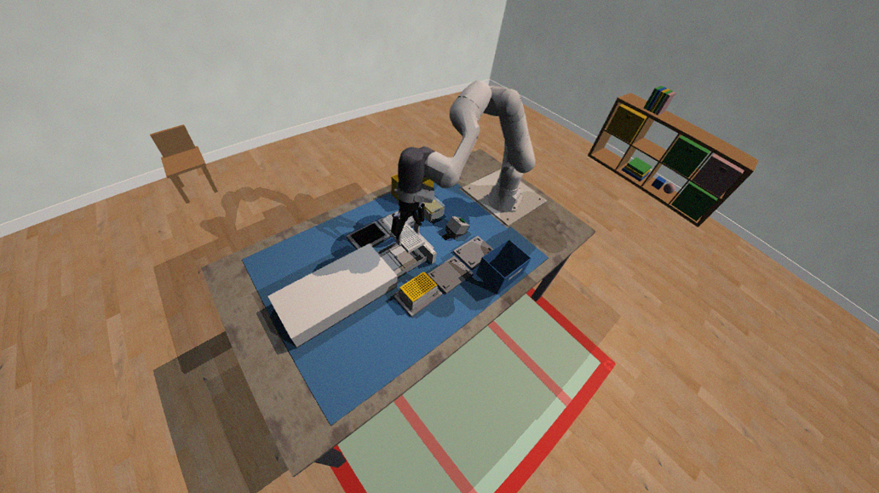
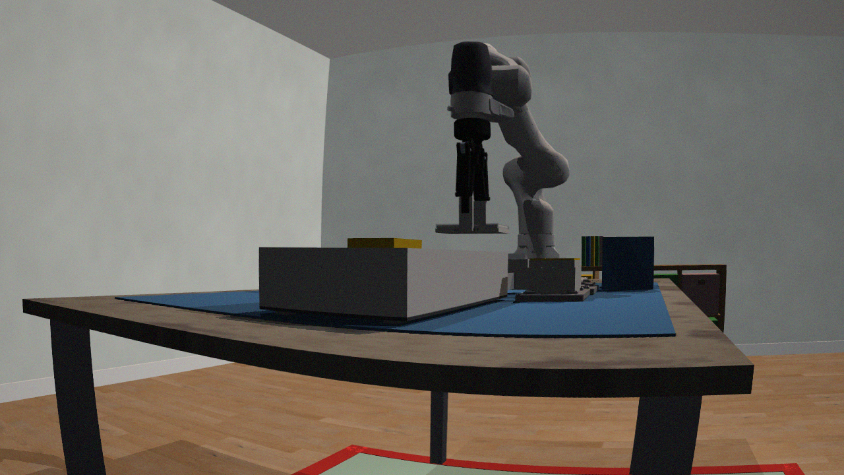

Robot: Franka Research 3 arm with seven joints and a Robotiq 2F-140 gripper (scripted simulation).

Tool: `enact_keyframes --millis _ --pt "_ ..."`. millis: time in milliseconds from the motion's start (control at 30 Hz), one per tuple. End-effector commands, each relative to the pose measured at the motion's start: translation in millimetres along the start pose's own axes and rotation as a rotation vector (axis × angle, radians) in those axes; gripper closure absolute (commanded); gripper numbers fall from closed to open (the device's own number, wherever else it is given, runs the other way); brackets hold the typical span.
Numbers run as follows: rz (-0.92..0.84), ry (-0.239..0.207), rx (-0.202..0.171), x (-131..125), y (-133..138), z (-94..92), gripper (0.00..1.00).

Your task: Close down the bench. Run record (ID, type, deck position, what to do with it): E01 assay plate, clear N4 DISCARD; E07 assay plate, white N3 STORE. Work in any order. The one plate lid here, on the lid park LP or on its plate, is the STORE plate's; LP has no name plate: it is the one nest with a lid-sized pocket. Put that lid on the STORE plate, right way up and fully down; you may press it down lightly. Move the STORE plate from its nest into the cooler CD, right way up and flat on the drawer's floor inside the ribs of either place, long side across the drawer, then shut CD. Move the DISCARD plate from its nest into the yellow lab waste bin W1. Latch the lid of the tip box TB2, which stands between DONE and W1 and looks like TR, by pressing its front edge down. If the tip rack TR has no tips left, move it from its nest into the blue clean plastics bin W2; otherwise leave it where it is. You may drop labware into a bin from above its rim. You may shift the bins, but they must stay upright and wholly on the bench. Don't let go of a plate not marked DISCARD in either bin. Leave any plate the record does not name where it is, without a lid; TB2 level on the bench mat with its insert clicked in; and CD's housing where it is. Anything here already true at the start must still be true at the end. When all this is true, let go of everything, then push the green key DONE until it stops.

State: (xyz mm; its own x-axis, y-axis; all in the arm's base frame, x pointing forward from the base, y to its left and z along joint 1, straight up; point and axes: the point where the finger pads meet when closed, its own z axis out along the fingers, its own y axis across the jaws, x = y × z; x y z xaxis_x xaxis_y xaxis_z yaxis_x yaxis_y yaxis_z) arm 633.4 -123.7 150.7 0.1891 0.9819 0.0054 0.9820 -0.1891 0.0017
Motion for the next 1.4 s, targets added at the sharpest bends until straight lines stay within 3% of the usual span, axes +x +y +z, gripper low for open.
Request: enact_keyframes --millis 0,1367 --pt "0.0 -0.001 -0.005 1.4 1.7 5.7 1.0" --pt "0.0 -0.001 -0.005 3.0 2.9 52.4 1.0"
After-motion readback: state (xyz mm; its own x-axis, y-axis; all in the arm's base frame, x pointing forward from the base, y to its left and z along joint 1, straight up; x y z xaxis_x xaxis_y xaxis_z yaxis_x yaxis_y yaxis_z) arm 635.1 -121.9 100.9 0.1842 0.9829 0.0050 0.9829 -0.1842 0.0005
